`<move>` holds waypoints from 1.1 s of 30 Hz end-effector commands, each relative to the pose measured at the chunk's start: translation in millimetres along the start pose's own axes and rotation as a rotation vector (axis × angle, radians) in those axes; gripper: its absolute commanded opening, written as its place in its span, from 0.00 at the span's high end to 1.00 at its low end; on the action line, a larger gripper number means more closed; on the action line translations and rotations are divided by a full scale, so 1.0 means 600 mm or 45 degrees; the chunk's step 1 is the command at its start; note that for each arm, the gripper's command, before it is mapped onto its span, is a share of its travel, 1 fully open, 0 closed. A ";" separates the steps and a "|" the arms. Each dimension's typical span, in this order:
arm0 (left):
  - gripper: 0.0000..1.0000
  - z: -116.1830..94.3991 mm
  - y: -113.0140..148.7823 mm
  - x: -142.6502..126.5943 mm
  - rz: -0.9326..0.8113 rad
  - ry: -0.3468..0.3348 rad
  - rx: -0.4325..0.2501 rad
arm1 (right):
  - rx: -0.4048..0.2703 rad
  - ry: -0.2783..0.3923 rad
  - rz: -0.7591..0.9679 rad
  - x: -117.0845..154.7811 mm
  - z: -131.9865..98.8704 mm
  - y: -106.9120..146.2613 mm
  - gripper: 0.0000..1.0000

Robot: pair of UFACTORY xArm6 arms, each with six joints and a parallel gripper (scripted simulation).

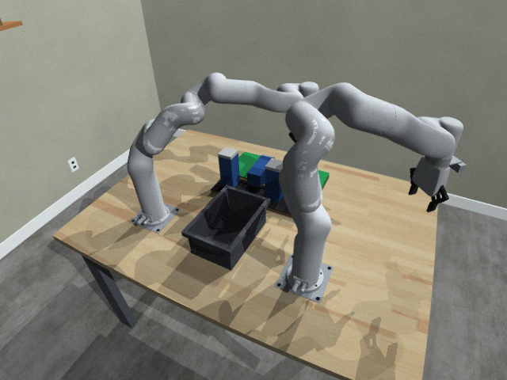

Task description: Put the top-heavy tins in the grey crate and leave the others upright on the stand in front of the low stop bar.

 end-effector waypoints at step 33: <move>0.16 0.153 -0.001 0.000 -0.003 -0.048 -0.063 | 0.005 -0.001 0.000 0.000 -0.003 -0.001 0.00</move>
Point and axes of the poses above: on each arm, the point where the finger pads meet when closed, its own z axis out along the fingers, its own x axis across the jaws, y = z × x, the point moved 8 cm from there along -z, back along the fingers, and after that the axes turned 15 degrees about z, right-handed, at the moved point
